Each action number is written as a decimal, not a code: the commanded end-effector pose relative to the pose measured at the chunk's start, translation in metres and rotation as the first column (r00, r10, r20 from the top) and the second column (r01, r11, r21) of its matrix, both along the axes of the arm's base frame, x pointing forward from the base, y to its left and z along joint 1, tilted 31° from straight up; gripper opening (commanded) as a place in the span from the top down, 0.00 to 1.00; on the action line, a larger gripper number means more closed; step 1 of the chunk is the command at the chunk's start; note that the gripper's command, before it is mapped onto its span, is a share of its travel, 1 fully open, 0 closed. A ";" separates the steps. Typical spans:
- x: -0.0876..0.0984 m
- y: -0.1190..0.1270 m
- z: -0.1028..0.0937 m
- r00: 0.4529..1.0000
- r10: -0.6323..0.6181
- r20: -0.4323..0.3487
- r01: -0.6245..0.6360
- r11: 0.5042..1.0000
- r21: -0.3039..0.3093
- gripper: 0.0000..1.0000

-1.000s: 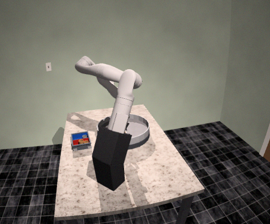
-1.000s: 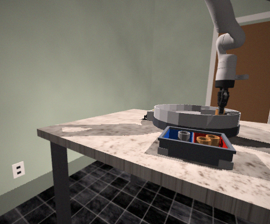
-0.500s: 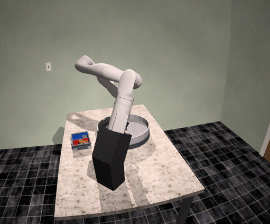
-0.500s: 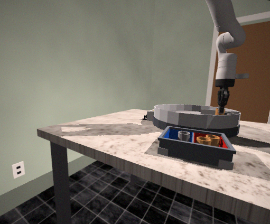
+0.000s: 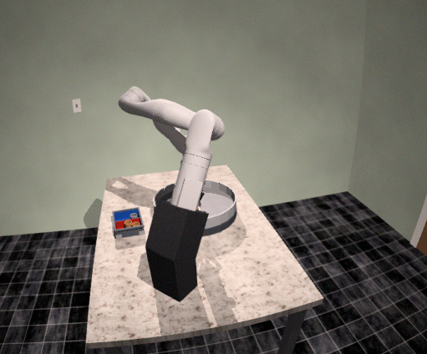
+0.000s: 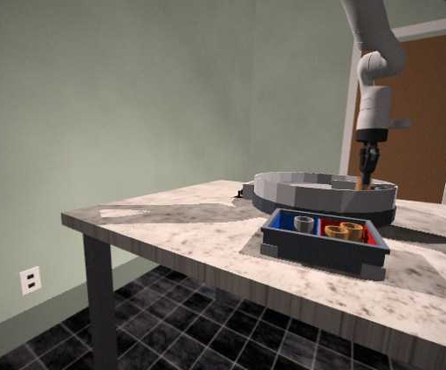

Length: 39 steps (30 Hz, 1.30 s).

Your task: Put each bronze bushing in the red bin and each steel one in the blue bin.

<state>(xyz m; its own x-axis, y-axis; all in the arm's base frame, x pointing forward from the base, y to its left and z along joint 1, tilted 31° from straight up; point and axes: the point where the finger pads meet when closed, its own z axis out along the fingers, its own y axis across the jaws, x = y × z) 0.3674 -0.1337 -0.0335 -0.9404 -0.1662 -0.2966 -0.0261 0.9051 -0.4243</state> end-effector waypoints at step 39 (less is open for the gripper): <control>-0.003 0.004 0.009 1.000 0.000 0.002 0.000 1.000 0.000 1.00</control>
<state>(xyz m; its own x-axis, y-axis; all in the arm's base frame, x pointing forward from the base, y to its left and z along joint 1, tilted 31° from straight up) 0.3645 -0.1299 -0.0251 -0.9401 -0.1660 -0.2979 -0.0253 0.9052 -0.4243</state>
